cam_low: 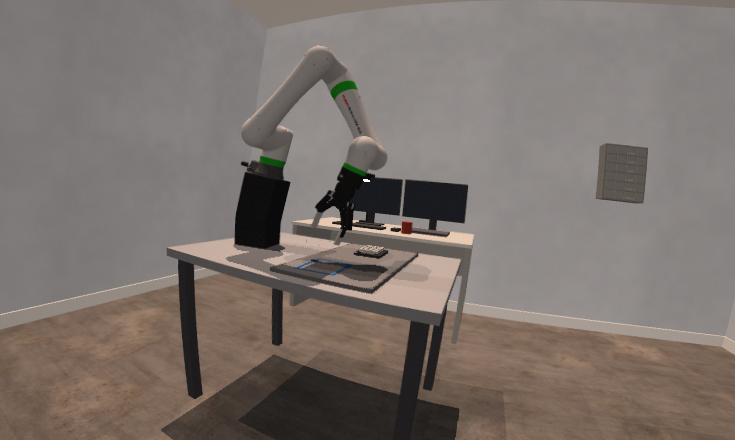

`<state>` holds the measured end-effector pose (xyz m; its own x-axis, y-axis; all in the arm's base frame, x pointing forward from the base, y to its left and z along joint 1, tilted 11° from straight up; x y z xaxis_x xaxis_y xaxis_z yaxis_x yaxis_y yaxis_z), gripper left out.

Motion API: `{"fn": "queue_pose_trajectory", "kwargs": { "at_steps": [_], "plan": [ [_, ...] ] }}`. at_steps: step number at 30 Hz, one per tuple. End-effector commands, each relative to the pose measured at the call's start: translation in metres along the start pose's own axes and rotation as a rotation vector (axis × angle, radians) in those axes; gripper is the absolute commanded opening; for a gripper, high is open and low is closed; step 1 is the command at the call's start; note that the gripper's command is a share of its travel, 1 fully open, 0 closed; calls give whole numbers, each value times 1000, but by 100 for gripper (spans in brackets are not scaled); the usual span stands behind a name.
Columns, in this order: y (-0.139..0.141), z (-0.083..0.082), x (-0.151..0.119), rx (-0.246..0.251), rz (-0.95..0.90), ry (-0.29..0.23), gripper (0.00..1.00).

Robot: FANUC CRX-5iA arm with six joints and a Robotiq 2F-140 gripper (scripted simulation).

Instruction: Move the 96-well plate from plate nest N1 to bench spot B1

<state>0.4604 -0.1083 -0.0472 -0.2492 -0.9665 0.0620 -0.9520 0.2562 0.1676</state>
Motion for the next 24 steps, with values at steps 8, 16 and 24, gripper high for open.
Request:
{"fn": "queue_pose_trajectory", "kwargs": {
  "at_steps": [8,16,24],
  "plan": [
    [-8,-5,-50,82,-68,10,100],
    [-8,-8,-78,143,-128,6,100],
    [-11,-12,-117,166,-151,1,100]
  ]
}}
Point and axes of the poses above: the point where the finger pads meet when closed, its own z axis out along the fingers, its own y axis across the jaws, x = y × z, the point moved 9 cm from there along -z, back along the fingers, and after that the axes turned 2 degrees about -z, right-handed, at the moved point
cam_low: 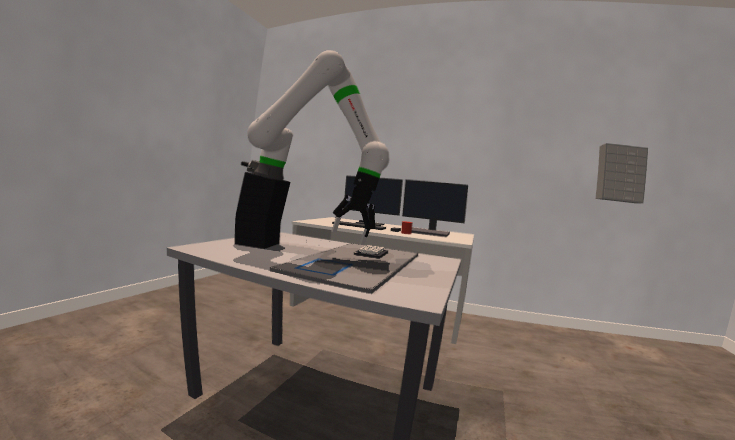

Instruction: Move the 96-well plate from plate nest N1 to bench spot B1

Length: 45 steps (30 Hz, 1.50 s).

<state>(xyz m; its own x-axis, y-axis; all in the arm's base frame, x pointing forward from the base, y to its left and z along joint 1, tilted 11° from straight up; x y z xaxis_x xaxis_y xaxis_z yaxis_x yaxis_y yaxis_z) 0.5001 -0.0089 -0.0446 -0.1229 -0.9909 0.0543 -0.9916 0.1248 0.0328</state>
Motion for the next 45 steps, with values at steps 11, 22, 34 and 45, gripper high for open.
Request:
{"fn": "queue_pose_trajectory", "kwargs": {
  "at_steps": [11,22,34,45],
  "plan": [
    [-3,-6,-54,82,-82,-19,100],
    [-3,-11,-97,117,-120,-31,100],
    [8,-19,-150,208,-230,-86,100],
    [15,-25,-192,220,-245,-94,100]
  ]
}}
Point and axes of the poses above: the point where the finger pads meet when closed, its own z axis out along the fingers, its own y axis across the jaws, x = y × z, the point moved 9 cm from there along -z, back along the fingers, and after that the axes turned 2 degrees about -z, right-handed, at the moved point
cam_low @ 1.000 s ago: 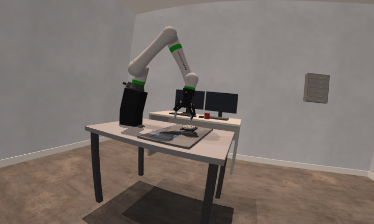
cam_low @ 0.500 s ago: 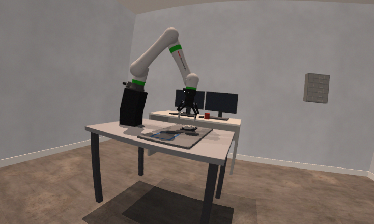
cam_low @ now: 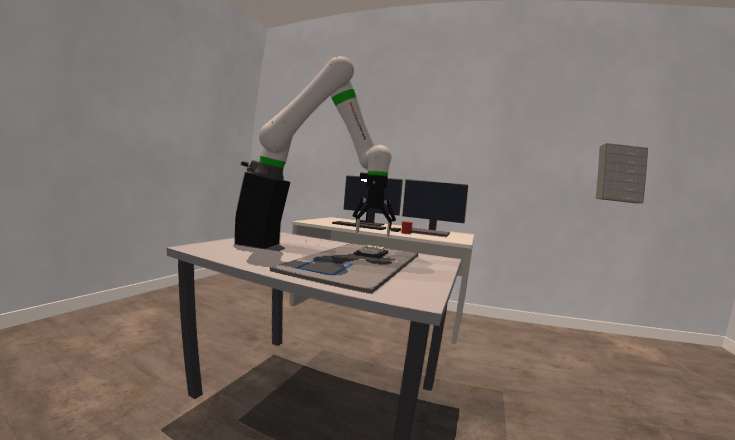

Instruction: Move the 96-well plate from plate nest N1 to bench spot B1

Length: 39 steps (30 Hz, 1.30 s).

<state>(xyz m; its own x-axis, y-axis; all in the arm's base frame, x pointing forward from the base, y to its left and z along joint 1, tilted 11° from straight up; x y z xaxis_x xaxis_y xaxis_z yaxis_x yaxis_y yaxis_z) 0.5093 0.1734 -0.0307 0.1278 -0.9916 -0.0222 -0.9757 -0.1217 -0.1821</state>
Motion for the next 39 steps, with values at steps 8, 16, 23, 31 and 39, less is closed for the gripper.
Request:
{"fn": "queue_pose_trajectory", "kwargs": {
  "at_steps": [8,16,23,31,39],
  "plan": [
    [-1,-1,-11,1,1,1,100],
    [-1,3,-11,1,1,1,100],
    [-1,14,-11,1,1,1,100],
    [-1,24,-11,1,1,1,100],
    [-1,38,-11,1,1,1,100]
  ]
}}
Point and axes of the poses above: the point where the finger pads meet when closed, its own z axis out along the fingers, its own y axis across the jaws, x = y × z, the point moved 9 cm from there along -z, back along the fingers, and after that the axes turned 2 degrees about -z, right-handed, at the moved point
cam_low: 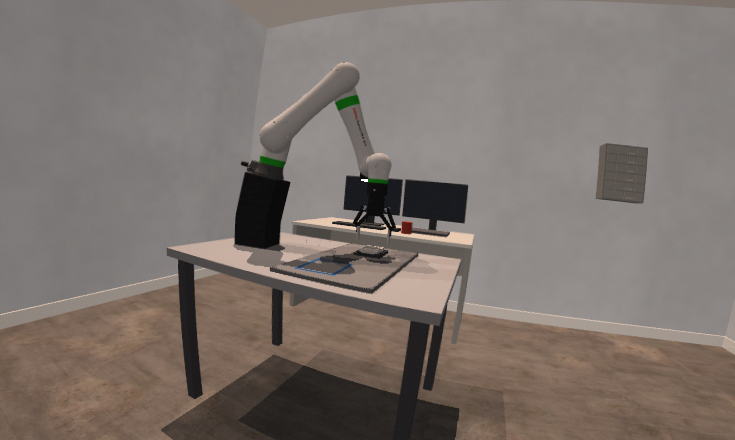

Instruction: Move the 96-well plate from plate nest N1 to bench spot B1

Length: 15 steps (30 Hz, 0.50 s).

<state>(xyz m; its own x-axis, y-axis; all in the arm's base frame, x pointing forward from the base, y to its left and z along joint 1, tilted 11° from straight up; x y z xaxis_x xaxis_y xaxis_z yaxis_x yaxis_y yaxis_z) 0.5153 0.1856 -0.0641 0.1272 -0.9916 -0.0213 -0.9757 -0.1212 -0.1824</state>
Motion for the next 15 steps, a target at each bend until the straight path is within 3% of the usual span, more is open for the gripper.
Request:
{"fn": "queue_pose_trajectory", "kwargs": {
  "at_steps": [1,15],
  "plan": [
    [0,5,0,0,0,0,100],
    [0,25,0,0,0,0,100]
  ]
}}
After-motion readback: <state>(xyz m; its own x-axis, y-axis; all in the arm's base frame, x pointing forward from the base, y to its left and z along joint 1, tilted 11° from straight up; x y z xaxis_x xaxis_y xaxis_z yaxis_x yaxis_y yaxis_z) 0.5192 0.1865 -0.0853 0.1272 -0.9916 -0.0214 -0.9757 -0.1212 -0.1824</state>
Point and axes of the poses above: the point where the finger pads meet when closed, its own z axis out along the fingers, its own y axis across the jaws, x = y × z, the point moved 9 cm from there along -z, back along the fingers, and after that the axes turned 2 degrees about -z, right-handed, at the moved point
